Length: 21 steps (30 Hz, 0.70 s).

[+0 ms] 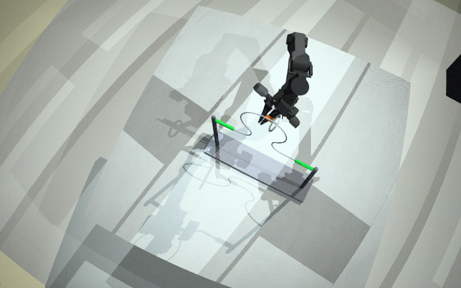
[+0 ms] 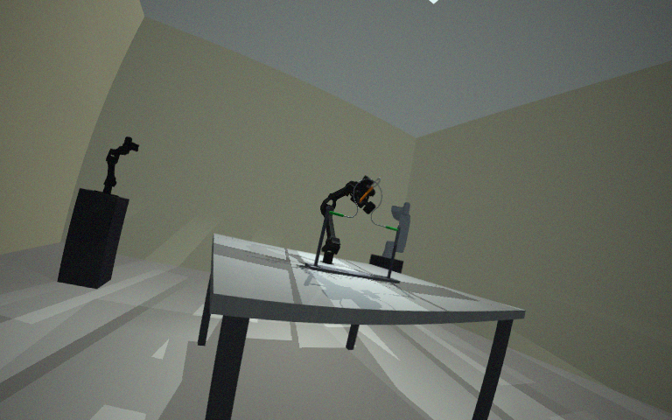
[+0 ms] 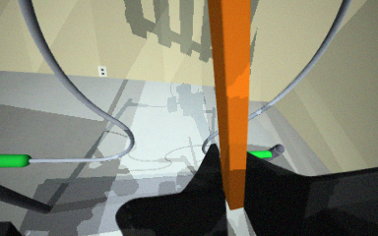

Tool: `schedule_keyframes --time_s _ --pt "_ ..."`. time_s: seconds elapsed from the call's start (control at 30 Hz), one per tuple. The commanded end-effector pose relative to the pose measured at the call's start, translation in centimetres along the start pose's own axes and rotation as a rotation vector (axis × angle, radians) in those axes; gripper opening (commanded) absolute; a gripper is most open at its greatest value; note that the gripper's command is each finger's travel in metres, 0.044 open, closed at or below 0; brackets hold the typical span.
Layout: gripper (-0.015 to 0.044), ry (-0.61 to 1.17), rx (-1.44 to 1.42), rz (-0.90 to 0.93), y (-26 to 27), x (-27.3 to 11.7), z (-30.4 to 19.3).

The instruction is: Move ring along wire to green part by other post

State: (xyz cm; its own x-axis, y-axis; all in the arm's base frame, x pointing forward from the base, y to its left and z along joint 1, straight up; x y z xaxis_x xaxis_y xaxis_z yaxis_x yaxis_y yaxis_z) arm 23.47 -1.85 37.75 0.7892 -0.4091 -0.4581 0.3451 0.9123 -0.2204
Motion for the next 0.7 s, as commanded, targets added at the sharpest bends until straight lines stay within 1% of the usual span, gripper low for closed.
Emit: schedule_keyframes --time_s 0.0,0.67 --pt "-0.0150 -0.010 -0.047 -0.029 -0.07 0.15 -0.16" --pt "-0.0150 -0.072 -0.249 -0.154 -0.66 0.22 0.00"
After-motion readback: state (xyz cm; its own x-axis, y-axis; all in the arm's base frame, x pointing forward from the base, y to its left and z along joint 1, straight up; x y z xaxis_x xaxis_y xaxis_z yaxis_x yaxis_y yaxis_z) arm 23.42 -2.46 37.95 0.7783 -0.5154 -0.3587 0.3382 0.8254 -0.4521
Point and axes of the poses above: the point midway between the two fingers, 35 mm back from their tips, its own x axis out along the fingers, its own y axis across the jaws, z = x × y, the point moved 3 cm from there along -x, back along the fingers, and after that the axes turned 14 degrees about x, right-handed, at the moved point
